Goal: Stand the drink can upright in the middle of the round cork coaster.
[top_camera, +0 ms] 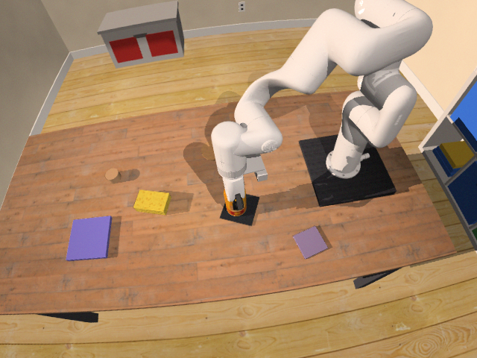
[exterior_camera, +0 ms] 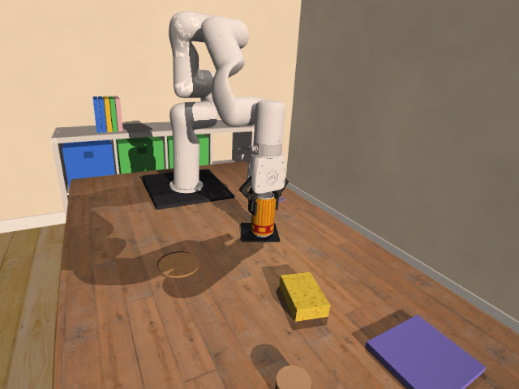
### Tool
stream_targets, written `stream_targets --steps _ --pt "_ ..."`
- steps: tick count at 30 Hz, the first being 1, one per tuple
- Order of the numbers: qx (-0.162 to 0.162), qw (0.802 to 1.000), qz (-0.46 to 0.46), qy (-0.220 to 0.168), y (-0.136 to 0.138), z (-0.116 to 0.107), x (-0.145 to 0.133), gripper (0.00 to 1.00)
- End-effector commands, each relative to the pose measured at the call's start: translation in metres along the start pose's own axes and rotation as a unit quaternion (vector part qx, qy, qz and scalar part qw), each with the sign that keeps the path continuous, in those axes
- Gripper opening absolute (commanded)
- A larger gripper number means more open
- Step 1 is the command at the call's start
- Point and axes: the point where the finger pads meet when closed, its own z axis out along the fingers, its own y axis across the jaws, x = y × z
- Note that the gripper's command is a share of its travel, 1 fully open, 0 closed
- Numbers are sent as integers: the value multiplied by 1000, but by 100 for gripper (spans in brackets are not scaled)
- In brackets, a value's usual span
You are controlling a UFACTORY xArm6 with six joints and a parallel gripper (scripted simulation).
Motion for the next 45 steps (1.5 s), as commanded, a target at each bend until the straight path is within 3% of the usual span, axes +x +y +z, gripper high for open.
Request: stream_targets --steps 1,26,45 --pt "0 1000 0 -1 0 -1 -1 0" --pt "0 1000 0 -1 0 -4 -1 0" --pt "0 1000 0 -1 0 -91 -1 0"
